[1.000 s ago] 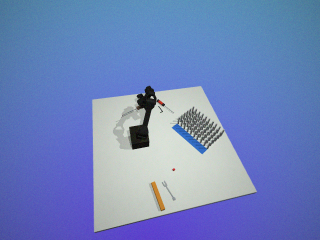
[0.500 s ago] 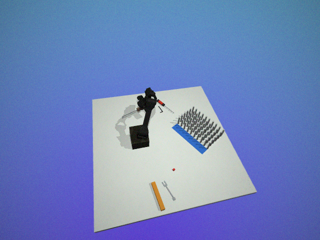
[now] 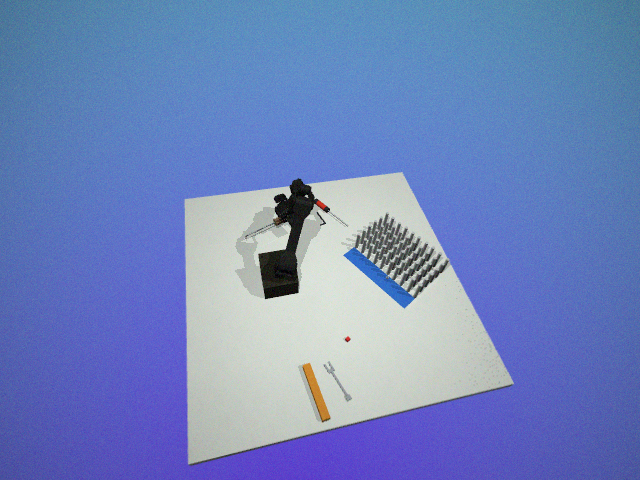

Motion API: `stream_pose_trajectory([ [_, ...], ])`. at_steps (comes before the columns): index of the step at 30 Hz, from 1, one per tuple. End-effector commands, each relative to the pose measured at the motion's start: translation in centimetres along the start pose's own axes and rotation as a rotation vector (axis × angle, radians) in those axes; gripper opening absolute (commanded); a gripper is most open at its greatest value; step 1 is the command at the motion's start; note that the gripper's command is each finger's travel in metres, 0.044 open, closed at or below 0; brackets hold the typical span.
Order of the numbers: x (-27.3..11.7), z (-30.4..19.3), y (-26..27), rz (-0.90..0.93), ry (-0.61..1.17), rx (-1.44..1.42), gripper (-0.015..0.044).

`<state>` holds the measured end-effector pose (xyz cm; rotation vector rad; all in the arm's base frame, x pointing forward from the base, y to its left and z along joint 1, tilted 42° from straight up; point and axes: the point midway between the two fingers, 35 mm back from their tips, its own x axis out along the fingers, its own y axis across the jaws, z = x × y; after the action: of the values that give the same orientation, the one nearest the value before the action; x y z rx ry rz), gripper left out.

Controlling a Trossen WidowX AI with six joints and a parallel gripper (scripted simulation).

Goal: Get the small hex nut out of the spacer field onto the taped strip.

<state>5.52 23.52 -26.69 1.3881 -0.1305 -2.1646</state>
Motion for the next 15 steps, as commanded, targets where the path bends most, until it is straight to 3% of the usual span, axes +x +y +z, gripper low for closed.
stream_pose_trajectory([
  [1, 0.5, -0.1, 0.2, 0.000, 0.001, -0.003, 0.0000],
  [15, 2.3, -0.4, 0.9, 0.001, 0.001, -0.003, 0.0000],
])
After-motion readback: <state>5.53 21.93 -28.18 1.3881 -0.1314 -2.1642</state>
